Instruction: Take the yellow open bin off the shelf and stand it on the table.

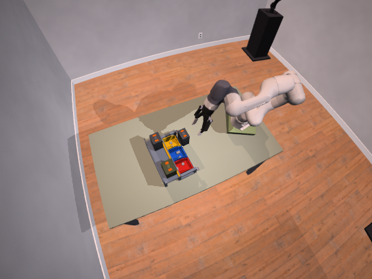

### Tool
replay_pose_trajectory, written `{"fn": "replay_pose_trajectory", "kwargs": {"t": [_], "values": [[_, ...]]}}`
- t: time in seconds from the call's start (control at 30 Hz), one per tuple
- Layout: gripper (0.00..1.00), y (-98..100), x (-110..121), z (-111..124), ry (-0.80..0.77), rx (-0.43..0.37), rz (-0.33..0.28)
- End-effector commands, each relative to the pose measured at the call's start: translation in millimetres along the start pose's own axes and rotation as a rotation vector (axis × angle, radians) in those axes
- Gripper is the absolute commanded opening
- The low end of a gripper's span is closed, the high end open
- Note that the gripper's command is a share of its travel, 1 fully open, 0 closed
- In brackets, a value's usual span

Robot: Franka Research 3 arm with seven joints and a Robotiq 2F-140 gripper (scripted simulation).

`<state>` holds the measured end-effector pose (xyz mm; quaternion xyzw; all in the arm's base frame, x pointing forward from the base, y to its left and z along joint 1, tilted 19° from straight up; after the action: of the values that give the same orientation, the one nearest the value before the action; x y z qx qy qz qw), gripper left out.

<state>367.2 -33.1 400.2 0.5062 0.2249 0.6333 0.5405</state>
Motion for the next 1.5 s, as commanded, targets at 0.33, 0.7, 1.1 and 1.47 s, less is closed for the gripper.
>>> {"fn": "replay_pose_trajectory", "kwargs": {"t": [0.33,0.7,1.1,1.47], "values": [[0.57,-0.1,5,4,-0.252,0.033,-0.055],[0.57,-1.1,9,6,-0.451,0.057,-0.11],[0.57,-1.1,9,6,-0.451,0.057,-0.11],[0.57,-2.0,12,10,-0.65,0.082,-0.161]]}}
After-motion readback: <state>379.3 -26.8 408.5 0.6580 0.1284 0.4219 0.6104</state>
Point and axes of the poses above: the point where the finger pads meet when closed, its own y axis back along the fingers, its own x axis across the jaws, z = x × y, the point moved 9 cm from there along y, back along the fingers, and after that the axes turned 12 degrees about -y, right-handed, at the moved point
